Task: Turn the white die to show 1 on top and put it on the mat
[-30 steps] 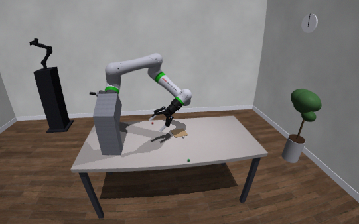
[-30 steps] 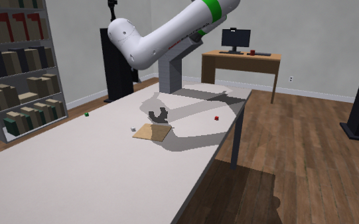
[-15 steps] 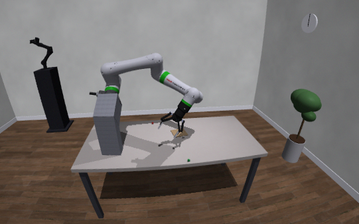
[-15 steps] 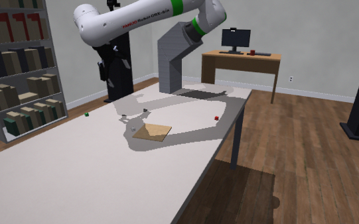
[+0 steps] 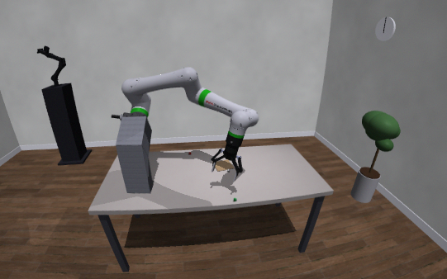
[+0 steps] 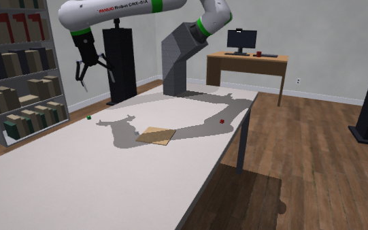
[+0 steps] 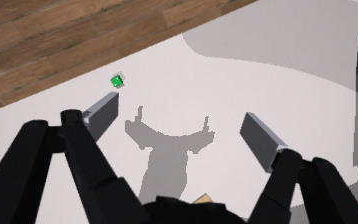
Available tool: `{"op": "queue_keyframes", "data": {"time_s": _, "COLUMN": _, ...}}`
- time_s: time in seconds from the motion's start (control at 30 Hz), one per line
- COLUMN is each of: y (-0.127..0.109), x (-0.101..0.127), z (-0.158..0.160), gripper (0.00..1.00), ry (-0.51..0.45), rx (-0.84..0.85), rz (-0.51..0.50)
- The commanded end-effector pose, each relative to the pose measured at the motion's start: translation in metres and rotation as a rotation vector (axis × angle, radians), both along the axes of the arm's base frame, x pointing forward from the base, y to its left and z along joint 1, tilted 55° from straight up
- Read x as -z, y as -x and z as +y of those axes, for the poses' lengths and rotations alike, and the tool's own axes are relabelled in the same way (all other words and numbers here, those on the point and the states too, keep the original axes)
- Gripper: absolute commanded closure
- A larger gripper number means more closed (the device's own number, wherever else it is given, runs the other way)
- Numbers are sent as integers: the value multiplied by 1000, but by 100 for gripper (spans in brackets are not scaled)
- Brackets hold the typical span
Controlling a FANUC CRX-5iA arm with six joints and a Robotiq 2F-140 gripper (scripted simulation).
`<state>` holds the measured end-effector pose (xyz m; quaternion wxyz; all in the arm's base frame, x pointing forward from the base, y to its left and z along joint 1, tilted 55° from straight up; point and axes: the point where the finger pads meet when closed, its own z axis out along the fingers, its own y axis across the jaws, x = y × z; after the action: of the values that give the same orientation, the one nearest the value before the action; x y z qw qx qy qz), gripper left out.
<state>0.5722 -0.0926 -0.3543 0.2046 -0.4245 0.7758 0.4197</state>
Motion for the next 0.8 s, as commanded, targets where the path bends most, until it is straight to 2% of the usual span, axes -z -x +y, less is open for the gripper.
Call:
{"op": "queue_keyframes", "data": {"time_s": 0.0, "y": -24, "x": 22, "z": -11, "gripper": 0, "ry": -4, "rx": 135, "rz": 33}}
{"op": "queue_keyframes", "data": {"time_s": 0.07, "y": -42, "x": 38, "z": -20, "gripper": 0, "ry": -5, "rx": 246, "rz": 55}}
{"op": "queue_keyframes", "data": {"time_s": 0.17, "y": -56, "x": 50, "z": -27, "gripper": 0, "ry": -5, "rx": 329, "rz": 71}}
{"op": "queue_keyframes", "data": {"time_s": 0.77, "y": -58, "x": 54, "z": -26, "gripper": 0, "ry": -3, "rx": 342, "rz": 73}}
